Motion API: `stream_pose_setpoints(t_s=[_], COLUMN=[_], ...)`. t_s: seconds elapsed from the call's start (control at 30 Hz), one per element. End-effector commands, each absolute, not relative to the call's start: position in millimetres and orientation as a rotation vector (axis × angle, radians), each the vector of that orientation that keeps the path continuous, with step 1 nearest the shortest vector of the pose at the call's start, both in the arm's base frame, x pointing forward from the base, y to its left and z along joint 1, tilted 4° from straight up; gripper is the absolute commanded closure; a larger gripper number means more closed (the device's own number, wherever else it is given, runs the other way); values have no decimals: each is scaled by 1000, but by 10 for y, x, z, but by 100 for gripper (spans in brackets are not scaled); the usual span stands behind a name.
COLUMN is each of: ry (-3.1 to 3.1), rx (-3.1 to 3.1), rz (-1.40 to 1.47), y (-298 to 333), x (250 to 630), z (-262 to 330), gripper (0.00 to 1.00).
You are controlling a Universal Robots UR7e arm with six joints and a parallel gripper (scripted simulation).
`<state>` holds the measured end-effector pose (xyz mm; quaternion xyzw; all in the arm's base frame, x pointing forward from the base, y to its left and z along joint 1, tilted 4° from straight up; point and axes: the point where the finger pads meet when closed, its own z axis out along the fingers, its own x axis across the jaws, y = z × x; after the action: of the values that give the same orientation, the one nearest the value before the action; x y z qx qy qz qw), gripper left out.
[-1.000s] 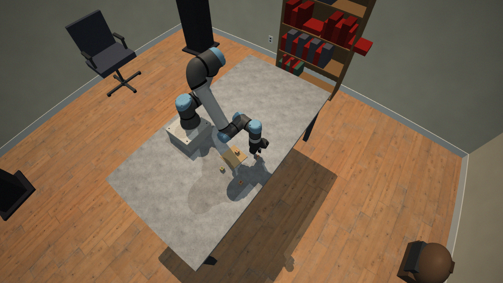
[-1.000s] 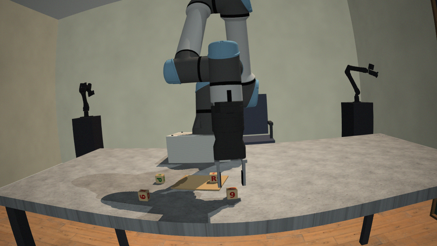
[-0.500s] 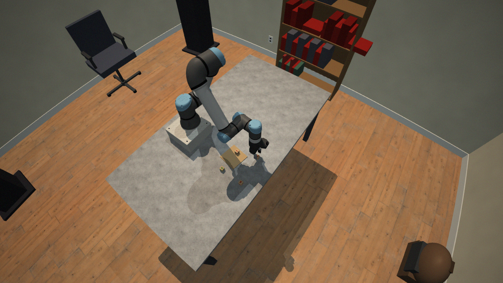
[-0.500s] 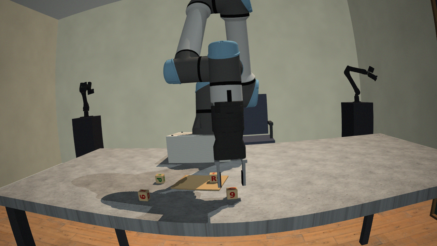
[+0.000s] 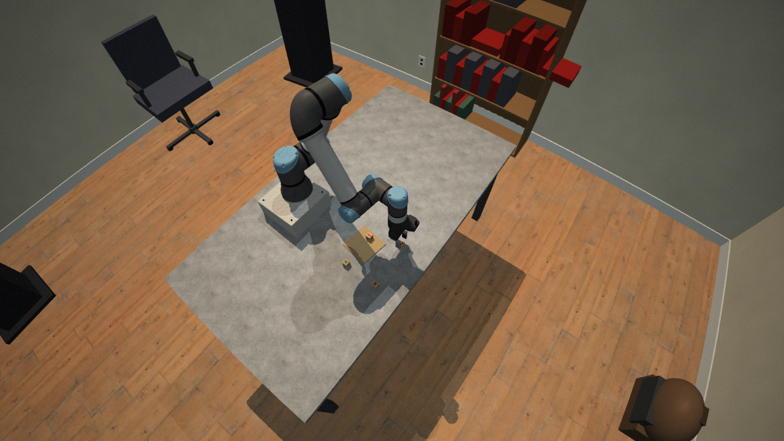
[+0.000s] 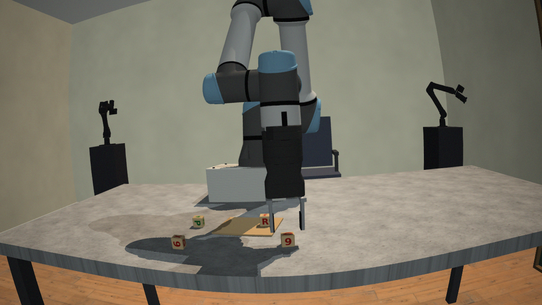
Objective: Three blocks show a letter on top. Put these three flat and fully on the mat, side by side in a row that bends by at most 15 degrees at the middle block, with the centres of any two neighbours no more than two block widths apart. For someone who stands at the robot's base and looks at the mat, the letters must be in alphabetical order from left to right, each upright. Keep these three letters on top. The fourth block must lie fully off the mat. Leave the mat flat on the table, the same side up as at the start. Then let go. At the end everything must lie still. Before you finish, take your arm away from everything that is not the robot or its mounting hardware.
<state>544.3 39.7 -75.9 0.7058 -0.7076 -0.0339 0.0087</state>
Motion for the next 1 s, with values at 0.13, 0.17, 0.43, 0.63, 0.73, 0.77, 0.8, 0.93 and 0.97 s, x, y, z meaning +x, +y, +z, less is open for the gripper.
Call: stream_pose_setpoints(t_s=[0.13,0.17,0.43,0.63,0.73,0.77,0.8,0.93,0.97], ry=[-2208,-2208,-2208,-2208,-2209,-2209,-2209,-2209,-2209], rx=[2206,2205,2205,2206,2206,2206,2206,2206,2207], rz=[-111,-111,-111,-111,-108,-109,-109,-108,-107], y=[417,418,424,426,424,425,425,425,424], x=[5418,5415,5405,5403,5413,5412,5411,5412,5414], z=[-828,-845,-997,-1058,-1080,-1086,-1089,-1089,-1086], gripper=[0,0,0,0,0,0,0,0,0])
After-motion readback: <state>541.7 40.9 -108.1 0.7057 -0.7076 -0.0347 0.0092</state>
